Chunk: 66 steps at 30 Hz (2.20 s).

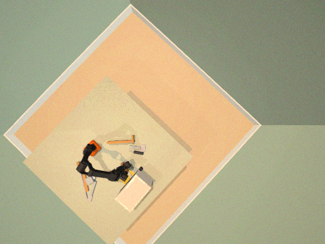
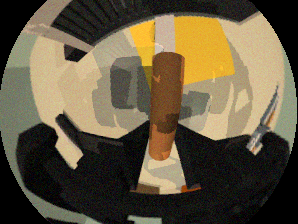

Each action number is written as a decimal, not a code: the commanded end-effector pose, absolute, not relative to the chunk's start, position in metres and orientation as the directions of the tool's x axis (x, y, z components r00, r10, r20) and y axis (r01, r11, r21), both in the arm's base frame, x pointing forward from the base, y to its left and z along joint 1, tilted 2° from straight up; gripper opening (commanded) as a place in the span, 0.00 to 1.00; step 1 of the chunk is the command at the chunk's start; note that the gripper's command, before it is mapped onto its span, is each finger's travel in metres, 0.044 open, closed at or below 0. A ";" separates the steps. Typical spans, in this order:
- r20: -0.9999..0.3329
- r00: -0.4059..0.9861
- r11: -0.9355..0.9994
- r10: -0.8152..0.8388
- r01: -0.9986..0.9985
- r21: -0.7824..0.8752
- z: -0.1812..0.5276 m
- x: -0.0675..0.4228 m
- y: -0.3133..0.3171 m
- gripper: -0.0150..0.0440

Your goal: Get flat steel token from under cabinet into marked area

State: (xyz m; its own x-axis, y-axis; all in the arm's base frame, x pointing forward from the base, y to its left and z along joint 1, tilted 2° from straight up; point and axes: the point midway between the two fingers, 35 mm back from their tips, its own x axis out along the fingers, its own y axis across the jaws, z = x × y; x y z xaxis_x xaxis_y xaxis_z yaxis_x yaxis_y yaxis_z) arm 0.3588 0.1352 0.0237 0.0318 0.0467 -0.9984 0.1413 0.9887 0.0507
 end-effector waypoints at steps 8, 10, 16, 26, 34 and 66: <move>-0.999 0.029 0.988 0.039 0.147 0.043 0.022 0.356 0.120 0.25; -0.999 0.029 0.988 0.039 0.147 0.043 0.022 0.356 0.119 0.25; -0.999 0.029 0.988 0.039 0.147 0.043 0.022 0.355 0.119 0.25; -0.999 0.028 0.988 0.039 0.147 0.043 0.021 0.345 0.122 0.25; -0.999 0.027 0.988 0.039 0.147 0.043 0.021 0.336 0.123 0.25; -0.999 0.024 0.988 0.040 0.147 0.043 0.020 0.298 0.130 0.25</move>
